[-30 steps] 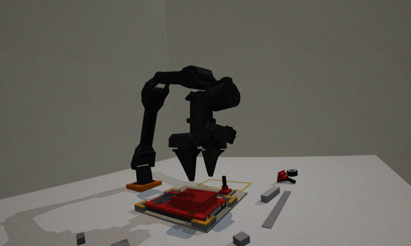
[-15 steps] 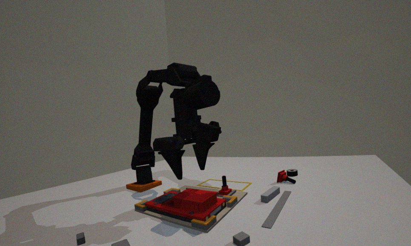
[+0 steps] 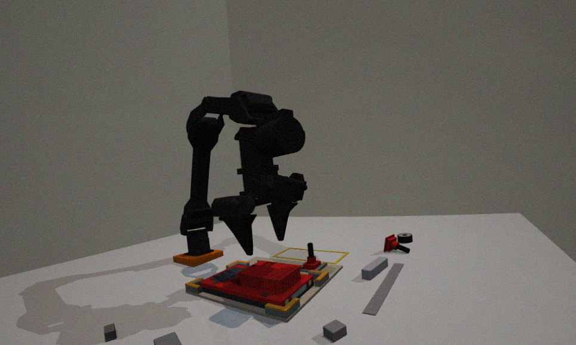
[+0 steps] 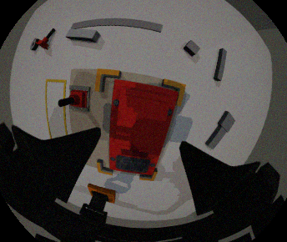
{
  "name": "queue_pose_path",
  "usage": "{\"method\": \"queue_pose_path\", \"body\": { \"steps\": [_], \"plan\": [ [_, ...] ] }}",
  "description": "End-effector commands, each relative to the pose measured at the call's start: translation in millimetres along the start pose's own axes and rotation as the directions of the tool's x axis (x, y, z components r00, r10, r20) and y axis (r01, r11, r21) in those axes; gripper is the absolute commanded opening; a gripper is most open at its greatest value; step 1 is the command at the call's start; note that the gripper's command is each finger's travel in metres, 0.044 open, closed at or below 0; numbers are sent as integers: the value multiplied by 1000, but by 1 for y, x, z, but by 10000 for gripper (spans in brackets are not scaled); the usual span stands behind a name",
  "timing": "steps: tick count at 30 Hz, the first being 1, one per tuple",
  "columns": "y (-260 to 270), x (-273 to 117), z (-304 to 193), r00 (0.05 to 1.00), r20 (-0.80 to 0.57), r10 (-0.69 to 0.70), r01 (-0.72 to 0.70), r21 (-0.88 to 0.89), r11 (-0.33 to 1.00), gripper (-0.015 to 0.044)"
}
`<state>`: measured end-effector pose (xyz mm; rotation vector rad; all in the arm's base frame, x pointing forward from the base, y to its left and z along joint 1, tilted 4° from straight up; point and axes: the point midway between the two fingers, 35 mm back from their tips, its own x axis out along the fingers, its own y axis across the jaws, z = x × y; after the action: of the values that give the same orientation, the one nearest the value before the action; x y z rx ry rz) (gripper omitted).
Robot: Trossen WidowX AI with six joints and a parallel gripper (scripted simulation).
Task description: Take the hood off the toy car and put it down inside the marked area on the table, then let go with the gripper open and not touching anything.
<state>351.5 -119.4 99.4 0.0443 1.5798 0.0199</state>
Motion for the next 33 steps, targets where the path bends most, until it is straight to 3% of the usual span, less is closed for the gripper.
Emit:
{"method": "queue_pose_path", "body": {
  "steps": [1,33],
  "plan": [
    [1,6,-1,1000,-3,5,-5,6,1000,440],
    [2,34,-2,1000,-3,5,-5,6,1000,440]
  ]
}}
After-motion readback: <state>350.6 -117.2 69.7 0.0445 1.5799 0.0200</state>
